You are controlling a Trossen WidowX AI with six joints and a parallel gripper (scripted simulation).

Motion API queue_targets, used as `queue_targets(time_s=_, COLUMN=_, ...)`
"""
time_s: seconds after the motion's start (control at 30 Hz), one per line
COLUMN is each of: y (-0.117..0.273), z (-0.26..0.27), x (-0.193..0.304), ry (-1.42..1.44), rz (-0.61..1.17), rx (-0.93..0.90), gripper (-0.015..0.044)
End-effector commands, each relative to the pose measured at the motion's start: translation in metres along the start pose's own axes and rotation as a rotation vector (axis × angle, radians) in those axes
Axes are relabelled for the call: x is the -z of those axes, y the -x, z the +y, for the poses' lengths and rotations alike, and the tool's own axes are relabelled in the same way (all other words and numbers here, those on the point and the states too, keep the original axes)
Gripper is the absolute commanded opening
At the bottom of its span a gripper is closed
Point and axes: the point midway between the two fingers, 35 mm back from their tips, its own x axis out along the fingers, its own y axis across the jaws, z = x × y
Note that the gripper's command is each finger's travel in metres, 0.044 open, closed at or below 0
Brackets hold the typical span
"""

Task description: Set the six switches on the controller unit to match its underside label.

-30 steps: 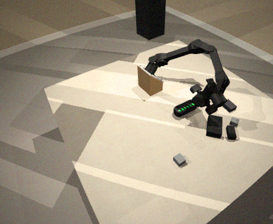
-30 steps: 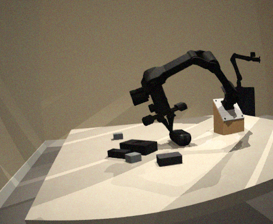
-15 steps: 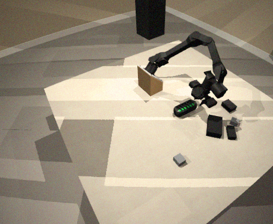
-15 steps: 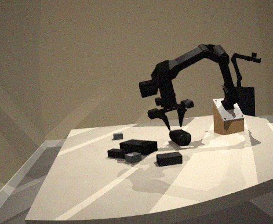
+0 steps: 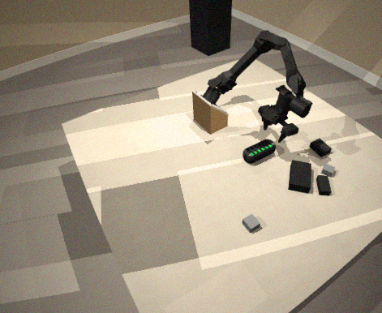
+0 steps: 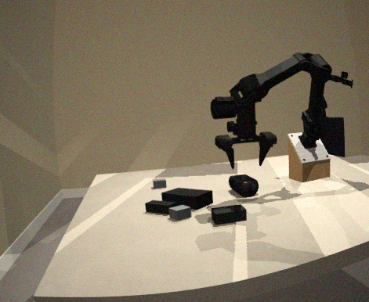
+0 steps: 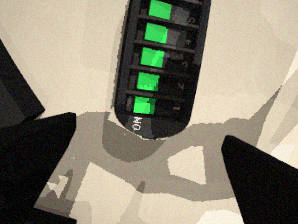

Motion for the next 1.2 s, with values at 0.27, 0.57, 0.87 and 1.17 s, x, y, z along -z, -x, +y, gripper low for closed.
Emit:
queue_targets(time_s=0.27, y=-0.018, z=-0.001, x=0.002, ry=-0.004, rz=-0.006, rx=-0.001, gripper=0.044)
queue_targets(time_s=0.57, y=-0.032, z=-0.001, x=0.004, ry=-0.001, rz=-0.007, rx=-0.001, gripper=0.044)
queue_targets(time_s=0.87, y=-0.046, z=-0.002, x=0.007, ry=-0.001, rz=-0.006, rx=0.0, gripper=0.044)
queue_targets(time_s=1.17, y=-0.059, z=-0.003, x=0.009, ry=-0.005, rz=-0.003, rx=0.0, gripper=0.044)
